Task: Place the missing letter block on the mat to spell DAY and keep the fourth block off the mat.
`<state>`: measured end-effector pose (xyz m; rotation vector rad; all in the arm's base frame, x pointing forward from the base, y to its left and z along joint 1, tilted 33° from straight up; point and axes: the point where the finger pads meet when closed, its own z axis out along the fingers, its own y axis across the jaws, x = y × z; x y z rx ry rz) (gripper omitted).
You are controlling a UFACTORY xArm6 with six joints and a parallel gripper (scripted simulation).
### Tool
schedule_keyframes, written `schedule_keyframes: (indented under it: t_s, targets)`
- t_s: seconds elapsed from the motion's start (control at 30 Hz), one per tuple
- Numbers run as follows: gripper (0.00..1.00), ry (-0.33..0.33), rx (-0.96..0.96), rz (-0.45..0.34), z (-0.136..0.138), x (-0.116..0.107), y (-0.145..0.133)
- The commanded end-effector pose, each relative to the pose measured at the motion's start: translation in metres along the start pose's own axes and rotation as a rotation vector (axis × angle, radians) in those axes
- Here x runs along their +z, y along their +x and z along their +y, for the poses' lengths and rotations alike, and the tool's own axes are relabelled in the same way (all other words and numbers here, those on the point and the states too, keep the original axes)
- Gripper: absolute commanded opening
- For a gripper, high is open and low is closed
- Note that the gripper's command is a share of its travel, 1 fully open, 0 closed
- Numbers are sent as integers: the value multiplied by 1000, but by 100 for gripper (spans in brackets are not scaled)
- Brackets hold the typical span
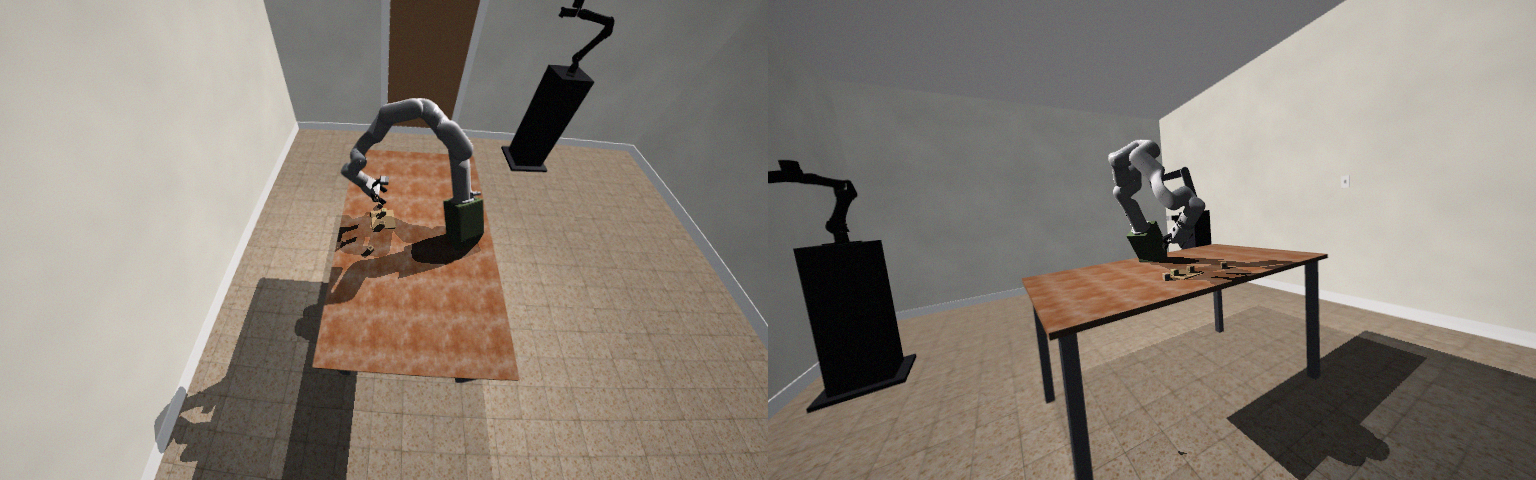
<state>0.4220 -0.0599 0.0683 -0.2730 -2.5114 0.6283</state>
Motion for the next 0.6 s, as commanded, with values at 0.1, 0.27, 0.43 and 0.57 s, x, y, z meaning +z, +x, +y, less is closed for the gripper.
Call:
schedule_keyframes:
  t_s: [0.1,0.27,0.43,0.57]
  targets:
    - [100,-1,0,-3,0,-2,0]
    - [100,-1,-1,-4,-25,-8,-9]
    - [100,-1,0,-3,-64,-16,-19]
    - [100,-1,0,-3,-64,-16,-19]
